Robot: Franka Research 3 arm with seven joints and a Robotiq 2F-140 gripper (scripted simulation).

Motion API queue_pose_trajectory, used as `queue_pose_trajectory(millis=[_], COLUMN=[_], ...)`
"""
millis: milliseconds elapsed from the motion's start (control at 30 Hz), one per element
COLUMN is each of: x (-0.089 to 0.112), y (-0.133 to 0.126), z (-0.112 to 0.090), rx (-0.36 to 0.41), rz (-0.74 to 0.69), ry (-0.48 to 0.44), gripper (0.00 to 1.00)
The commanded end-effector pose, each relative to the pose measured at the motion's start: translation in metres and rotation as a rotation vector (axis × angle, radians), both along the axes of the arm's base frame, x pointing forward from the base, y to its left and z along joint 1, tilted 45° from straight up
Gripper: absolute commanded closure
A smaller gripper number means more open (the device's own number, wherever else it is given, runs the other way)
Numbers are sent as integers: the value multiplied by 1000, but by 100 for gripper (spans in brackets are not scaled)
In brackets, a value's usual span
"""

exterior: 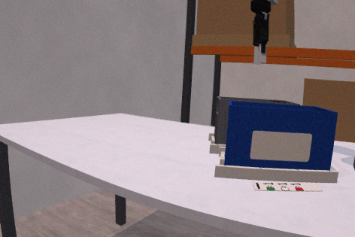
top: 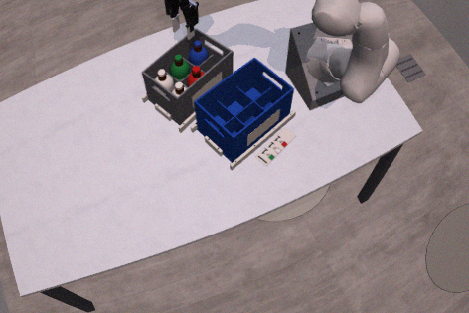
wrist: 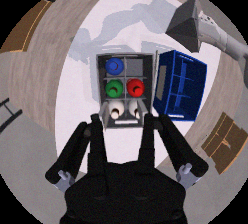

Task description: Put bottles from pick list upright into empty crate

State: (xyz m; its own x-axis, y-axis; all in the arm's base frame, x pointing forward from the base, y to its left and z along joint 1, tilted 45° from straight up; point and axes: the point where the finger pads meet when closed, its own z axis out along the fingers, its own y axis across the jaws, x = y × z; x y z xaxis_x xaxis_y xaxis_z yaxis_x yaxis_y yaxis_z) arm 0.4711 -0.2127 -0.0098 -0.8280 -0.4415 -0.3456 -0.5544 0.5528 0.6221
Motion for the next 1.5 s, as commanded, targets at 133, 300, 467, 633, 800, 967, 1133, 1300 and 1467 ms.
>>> queue_pose_trajectory(millis=[133,300,467,633,800,967,1133,1300,1467], x=[7,11,15,16,16,16,16,16,16], y=[17,27,37,40,40,40,40,40,40], z=[-35,-52,-69,-76,-76,-76,-76,-76,-76], rx=[17,30,42,54,64,67,72,79,84], rz=[158,208,274,335,396,449,507,566,601], ry=[-156,-199,-262,-319,-379,-435,-498,-560,-598], gripper=[62,62,62,62,62,62,62,62,62])
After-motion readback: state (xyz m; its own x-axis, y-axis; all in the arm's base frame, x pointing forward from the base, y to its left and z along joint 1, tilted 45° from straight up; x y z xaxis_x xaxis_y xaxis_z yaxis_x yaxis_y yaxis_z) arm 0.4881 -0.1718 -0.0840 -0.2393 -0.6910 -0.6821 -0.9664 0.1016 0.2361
